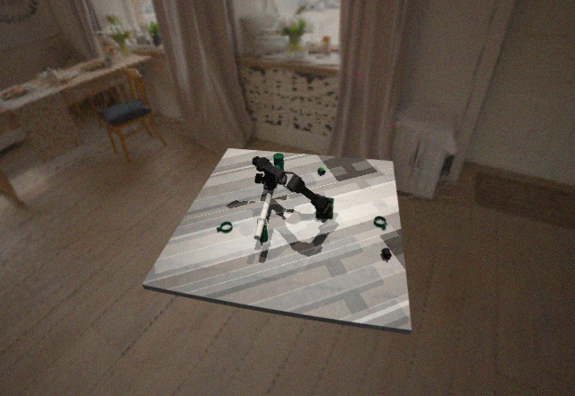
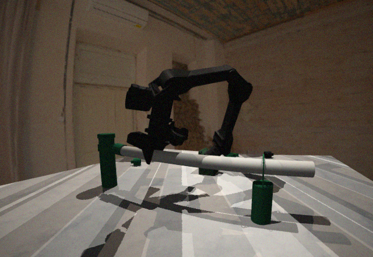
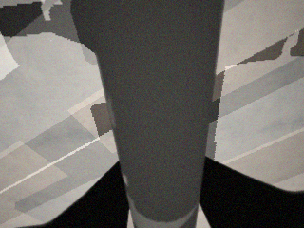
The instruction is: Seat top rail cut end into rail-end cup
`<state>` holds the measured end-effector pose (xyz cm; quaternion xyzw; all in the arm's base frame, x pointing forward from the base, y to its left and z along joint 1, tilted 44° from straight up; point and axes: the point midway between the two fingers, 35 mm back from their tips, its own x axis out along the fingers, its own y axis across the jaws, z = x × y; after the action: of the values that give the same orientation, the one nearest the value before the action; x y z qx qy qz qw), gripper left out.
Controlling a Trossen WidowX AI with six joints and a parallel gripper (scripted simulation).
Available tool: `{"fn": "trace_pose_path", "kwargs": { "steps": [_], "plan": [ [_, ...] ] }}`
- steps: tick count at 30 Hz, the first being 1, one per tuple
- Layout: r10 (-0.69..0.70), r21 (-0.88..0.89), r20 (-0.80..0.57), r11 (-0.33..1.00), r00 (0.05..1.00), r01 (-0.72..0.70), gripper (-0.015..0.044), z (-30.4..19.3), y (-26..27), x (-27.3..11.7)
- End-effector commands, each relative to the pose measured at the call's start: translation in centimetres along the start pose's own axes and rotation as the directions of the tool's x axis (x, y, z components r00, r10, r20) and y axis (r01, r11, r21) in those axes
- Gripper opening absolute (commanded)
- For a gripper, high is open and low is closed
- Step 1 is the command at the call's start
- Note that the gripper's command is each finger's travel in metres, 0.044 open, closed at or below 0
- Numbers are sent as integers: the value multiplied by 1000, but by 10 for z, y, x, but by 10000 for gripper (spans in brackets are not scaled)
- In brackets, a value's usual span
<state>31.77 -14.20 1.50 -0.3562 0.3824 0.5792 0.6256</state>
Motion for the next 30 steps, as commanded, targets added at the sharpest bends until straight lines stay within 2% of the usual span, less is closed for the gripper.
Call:
{"fn": "trace_pose_path", "kwargs": {
  "steps": [1,30],
  "plan": [
    [-4,1,-7,1000,1000,4,0,-6,0,-2],
    [-4,1,-8,1000,1000,4,0,-21,0,-3]
  ]
}}
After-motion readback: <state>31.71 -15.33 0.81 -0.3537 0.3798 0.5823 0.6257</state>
